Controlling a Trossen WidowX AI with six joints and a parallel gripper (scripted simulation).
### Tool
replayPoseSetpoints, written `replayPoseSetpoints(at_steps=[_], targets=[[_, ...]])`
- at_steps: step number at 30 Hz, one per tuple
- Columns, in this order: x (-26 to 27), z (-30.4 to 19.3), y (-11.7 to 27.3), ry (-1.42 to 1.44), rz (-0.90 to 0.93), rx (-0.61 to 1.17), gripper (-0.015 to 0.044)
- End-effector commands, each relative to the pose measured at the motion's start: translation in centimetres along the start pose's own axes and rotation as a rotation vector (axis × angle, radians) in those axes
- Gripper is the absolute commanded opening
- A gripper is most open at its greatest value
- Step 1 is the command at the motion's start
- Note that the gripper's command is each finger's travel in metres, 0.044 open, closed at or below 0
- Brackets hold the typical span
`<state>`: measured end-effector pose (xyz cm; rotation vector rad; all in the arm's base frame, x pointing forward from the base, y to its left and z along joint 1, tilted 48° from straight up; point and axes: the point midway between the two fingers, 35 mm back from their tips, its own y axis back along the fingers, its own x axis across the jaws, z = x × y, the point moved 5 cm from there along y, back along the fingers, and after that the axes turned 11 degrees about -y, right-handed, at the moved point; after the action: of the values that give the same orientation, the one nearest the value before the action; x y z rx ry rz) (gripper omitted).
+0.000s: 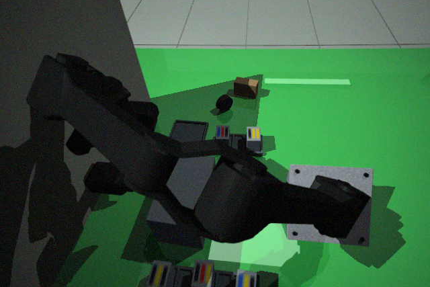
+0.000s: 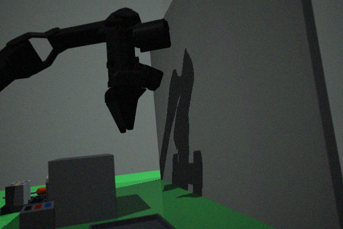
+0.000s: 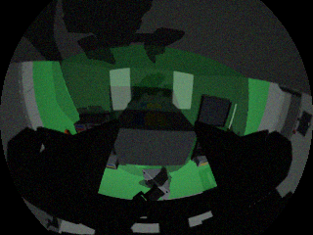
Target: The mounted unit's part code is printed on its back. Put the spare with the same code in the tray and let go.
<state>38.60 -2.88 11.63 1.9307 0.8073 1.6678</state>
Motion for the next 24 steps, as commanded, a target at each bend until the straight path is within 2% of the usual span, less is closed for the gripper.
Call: replayPoseSetpoints(at_steps=[1, 7, 15, 18, 24], targets=[[3.1, -1.6, 0.3, 0.196, -0.002, -0.003, 0.0440], [10.2, -7.3, 0.6, 0.772, -0.009, -0.010, 0.0440], [15.4, -15.6, -0.2, 1.457, -0.017, -0.015, 0.0440], [16.3, -17.2, -0.3, 1.579, -0.006, -0.022, 0.0440], [16.3, -17.3, -0.3, 1.587, -0.006, -0.023, 0.0440]])
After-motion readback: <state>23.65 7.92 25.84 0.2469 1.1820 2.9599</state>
